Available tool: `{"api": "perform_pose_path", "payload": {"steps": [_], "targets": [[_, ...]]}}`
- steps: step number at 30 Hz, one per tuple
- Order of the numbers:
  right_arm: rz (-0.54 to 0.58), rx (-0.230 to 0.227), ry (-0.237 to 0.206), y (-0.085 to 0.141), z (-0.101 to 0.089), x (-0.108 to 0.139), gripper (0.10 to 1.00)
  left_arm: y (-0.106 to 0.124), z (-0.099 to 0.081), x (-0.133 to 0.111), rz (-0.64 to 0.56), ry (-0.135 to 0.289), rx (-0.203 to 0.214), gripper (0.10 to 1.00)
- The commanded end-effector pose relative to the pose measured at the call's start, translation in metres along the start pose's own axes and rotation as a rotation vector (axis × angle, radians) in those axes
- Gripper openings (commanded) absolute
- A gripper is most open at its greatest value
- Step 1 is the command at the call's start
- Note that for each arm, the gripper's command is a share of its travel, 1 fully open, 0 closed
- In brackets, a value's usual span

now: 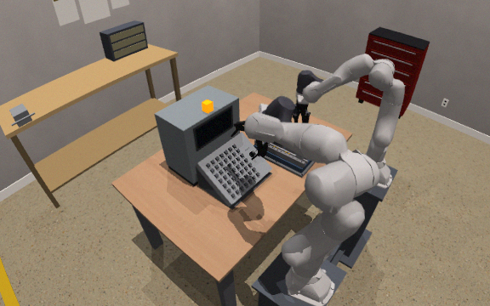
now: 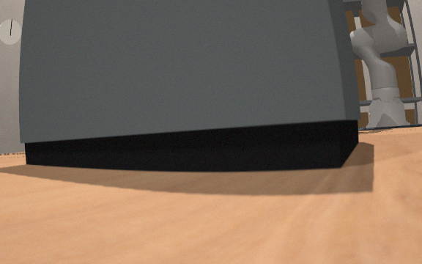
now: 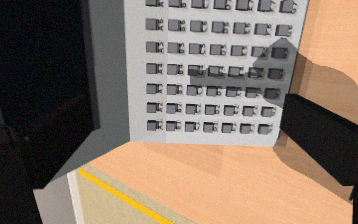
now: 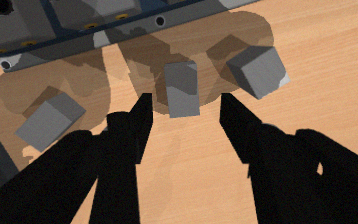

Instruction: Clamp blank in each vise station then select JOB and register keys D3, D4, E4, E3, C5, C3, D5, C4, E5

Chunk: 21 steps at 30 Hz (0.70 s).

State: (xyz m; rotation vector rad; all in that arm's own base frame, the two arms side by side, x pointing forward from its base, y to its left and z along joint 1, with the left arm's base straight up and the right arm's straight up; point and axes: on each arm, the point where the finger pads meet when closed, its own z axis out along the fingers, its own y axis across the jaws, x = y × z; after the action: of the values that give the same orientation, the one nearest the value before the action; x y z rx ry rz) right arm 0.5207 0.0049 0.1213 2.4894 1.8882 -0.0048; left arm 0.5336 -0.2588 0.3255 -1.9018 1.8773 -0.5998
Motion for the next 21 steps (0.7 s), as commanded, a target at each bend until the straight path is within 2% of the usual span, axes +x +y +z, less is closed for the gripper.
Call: {"api": "perform_pose_path", "payload": {"steps": [1, 13, 18, 21], "targets": [[-0.098, 0.011, 0.013, -0.001, 0.001, 0.001, 0.460, 0.000, 0.000, 0.000, 0.000, 0.000, 0.000, 1.000], [-0.098, 0.011, 0.013, -0.001, 0.002, 0.001, 0.460, 0.000, 0.000, 0.000, 0.000, 0.000, 0.000, 1.000], [-0.098, 0.011, 0.013, -0.001, 0.007, 0.001, 0.460, 0.000, 0.000, 0.000, 0.000, 0.000, 0.000, 1.000], [-0.098, 0.011, 0.013, -0.001, 0.018, 0.001, 0.460, 0.000, 0.000, 0.000, 0.000, 0.000, 0.000, 1.000]]}}
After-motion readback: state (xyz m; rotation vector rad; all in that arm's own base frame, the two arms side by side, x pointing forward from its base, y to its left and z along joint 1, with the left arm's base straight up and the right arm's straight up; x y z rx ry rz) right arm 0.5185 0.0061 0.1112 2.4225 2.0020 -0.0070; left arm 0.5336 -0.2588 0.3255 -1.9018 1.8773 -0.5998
